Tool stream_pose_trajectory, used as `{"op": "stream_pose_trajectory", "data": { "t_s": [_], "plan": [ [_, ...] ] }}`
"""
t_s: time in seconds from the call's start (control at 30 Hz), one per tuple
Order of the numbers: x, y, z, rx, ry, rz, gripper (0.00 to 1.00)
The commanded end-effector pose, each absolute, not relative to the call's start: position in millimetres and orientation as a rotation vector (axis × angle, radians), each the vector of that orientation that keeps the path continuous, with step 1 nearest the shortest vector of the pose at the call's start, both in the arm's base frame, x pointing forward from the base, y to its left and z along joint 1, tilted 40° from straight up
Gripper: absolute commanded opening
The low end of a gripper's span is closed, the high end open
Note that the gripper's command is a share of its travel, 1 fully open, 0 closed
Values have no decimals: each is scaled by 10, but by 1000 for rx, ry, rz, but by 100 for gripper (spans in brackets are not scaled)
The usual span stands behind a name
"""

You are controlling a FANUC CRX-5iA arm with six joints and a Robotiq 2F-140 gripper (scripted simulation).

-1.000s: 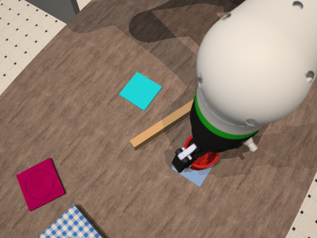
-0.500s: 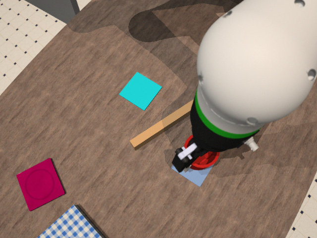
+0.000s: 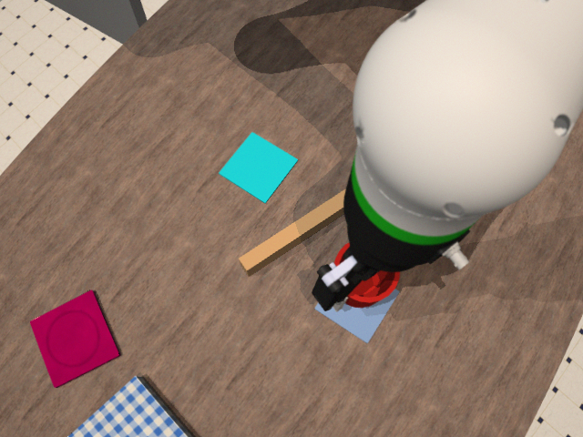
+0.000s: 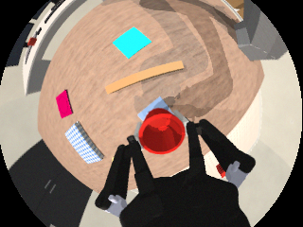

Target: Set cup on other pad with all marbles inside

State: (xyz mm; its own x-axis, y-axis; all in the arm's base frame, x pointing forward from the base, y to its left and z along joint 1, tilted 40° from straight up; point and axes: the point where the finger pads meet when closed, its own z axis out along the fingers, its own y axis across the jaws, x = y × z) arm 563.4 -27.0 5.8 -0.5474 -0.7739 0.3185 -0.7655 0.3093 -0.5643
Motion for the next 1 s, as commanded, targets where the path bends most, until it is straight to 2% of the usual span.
{"op": "stream_pose_trajectory", "data": {
  "t_s": [0.0,0.97],
  "plan": [
    [5598,-319,80,-1489,2531,-1080,49],
    [5071,-1066,388,-1489,2531,-1080,49]
  ]
}}
